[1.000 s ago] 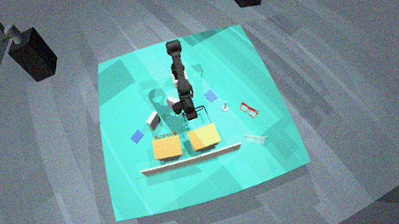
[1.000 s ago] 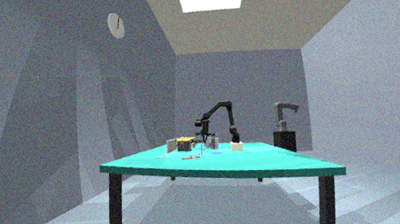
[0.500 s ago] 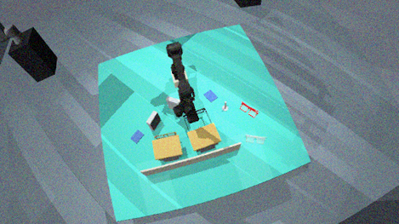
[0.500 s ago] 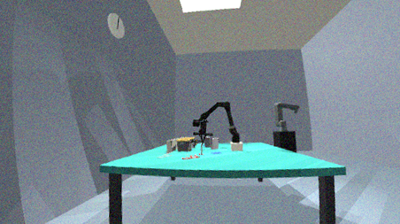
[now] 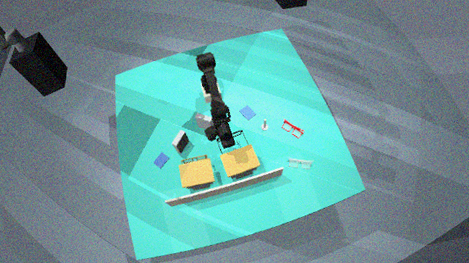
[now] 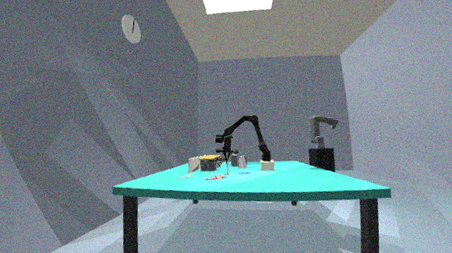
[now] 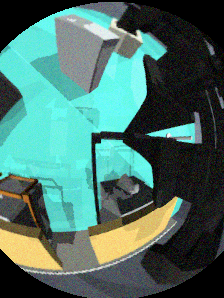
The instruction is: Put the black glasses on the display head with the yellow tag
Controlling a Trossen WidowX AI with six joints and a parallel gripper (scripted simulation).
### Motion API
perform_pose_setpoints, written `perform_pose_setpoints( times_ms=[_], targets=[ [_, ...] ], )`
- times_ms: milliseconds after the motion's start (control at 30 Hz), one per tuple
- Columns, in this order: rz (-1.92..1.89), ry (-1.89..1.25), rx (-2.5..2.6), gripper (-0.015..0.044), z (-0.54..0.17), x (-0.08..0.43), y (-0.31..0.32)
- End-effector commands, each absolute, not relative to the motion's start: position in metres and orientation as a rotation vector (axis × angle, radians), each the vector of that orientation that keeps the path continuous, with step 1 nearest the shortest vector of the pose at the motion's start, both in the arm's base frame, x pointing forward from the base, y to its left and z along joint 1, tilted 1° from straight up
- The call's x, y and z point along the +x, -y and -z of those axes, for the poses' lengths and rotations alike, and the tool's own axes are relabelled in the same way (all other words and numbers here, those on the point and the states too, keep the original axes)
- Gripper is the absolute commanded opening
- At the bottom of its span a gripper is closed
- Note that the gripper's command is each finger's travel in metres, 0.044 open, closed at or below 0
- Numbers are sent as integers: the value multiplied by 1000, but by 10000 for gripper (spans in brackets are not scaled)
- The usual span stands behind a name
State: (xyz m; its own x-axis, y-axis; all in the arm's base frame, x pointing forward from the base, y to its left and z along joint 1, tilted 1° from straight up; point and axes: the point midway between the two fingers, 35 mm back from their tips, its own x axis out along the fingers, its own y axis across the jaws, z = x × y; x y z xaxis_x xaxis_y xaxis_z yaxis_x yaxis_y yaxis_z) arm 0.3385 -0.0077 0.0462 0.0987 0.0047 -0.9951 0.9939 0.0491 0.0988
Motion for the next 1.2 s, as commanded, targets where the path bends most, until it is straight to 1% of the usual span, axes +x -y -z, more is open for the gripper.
perform_pose_setpoints(
  times_ms=[0,1167],
  targets=[
    [1104,-1159,1219,0,-46,345,8],
    [1101,-1156,1221,0,-47,392,6]
  ],
)
